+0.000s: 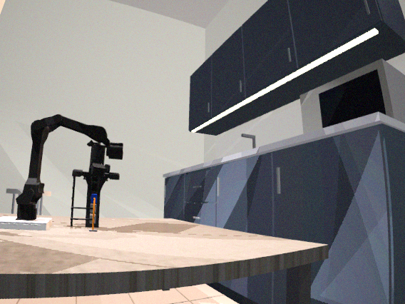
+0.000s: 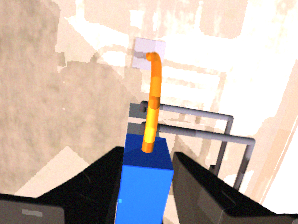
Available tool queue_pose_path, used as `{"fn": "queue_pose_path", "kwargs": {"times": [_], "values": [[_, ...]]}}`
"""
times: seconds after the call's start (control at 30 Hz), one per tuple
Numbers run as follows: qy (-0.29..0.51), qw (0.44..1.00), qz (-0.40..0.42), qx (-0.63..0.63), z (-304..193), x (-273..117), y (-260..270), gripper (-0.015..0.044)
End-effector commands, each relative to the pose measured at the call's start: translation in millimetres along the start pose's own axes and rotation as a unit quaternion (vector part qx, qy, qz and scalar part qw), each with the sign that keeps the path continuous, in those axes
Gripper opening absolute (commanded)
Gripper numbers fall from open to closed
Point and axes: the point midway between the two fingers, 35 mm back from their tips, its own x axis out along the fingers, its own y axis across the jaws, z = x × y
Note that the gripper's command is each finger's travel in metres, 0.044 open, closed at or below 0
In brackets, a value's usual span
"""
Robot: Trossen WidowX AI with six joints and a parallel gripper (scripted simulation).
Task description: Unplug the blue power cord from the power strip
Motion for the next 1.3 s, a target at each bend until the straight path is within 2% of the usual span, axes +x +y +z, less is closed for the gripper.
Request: {"fn": "queue_pose_path", "kwargs": {"times": [0.0,0.1,0.53,0.67,0.83,1.27], "values": [[-0.032,0.999,0.003,0.017,28,-6,-1,0.0],[-0.032,0.999,0.002,0.017,32,-7,-3,0.0],[-0.031,0.999,0.002,0.018,25,-3,-4,0.0341],[-0.032,0.999,0.002,0.018,44,-9,-3,0.044],[-0.034,0.999,0.002,0.018,84,-19,-6,0.044],[-0.034,0.999,0.002,0.018,84,-19,-6,0.044]]}}
